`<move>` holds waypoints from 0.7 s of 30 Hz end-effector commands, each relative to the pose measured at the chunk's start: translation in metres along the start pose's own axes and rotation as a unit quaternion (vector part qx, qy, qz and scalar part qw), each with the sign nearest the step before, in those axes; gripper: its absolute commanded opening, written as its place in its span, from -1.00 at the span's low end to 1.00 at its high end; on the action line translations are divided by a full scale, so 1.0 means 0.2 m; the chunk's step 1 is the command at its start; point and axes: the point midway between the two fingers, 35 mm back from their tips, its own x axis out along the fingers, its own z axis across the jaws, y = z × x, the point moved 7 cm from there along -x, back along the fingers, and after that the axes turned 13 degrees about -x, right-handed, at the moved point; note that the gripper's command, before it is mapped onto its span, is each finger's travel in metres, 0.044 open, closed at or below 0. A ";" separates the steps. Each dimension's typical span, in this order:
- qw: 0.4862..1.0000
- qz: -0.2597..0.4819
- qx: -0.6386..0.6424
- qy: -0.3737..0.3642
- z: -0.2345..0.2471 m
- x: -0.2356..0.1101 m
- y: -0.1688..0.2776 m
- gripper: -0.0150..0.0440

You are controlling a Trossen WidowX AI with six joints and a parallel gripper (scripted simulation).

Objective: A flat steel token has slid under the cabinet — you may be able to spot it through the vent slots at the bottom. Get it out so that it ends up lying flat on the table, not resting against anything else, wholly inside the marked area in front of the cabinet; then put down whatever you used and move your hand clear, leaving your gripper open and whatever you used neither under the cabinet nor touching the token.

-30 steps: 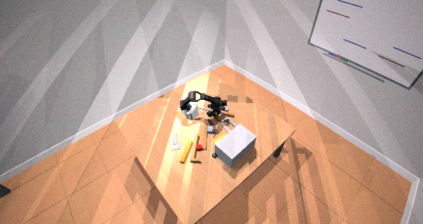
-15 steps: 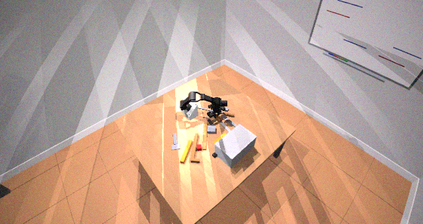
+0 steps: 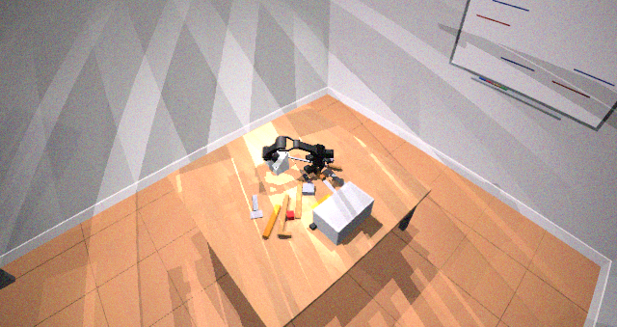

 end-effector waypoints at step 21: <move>1.000 0.000 0.001 0.001 0.04 0.00 0.17 -0.49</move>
